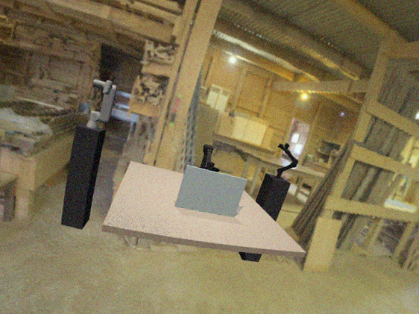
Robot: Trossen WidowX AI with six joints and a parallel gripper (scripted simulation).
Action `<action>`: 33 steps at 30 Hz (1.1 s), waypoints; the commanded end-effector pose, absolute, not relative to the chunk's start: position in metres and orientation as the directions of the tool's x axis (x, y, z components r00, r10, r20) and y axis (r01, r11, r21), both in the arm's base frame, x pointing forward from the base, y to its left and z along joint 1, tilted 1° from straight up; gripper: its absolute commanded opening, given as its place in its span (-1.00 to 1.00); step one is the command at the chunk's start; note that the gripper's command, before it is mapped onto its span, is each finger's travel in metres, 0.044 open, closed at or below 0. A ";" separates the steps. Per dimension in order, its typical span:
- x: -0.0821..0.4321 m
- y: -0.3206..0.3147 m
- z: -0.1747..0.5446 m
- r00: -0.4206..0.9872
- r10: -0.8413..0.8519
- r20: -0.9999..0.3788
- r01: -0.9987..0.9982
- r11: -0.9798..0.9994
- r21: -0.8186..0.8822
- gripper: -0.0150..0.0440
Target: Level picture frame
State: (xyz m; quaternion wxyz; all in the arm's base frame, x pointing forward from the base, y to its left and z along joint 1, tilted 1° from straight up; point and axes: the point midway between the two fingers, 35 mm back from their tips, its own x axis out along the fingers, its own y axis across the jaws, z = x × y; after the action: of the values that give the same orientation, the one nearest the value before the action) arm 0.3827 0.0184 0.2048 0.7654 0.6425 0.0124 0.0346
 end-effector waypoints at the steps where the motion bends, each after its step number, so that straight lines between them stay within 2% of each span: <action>1: 0.383 0.018 0.210 0.997 0.066 0.041 -0.051 0.169 0.984 -0.49; 33: 0.383 0.018 0.212 0.997 0.066 0.041 -0.051 0.169 0.984 -0.49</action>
State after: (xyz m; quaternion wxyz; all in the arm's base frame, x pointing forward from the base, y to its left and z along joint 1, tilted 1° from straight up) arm 0.3825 0.0190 0.2077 0.7654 0.6425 0.0127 0.0348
